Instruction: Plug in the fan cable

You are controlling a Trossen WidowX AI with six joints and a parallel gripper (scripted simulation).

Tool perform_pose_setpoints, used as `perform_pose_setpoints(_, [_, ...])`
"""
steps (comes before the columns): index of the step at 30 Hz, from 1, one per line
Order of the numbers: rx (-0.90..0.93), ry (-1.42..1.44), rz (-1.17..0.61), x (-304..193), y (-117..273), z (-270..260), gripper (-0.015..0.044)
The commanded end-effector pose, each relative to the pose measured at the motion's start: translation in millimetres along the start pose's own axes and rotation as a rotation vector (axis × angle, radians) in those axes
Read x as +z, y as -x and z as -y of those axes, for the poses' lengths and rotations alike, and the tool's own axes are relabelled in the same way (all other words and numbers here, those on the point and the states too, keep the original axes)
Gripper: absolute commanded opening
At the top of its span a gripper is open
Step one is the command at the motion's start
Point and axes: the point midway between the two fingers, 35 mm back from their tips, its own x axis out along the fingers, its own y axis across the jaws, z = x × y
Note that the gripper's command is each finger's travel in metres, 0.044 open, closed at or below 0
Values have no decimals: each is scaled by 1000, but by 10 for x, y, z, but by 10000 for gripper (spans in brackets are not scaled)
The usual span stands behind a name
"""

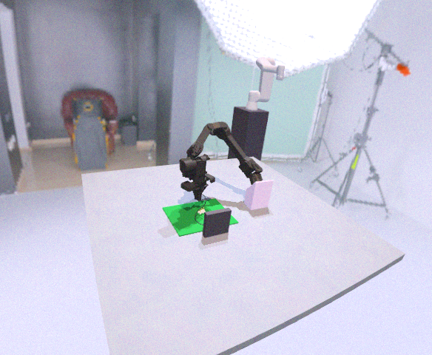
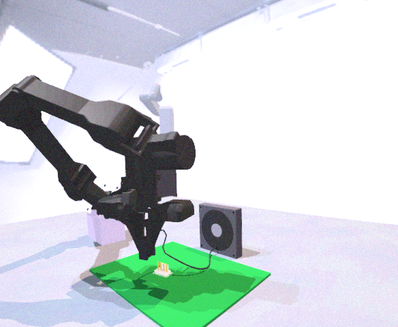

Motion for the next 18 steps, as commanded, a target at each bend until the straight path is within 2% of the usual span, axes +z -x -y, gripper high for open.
perform_pose_setpoints(1, [-5,162,-8,-79,-20,-3,0])
perform_pose_setpoints(18, [-2,749,-9,-255,-22,-41,0])
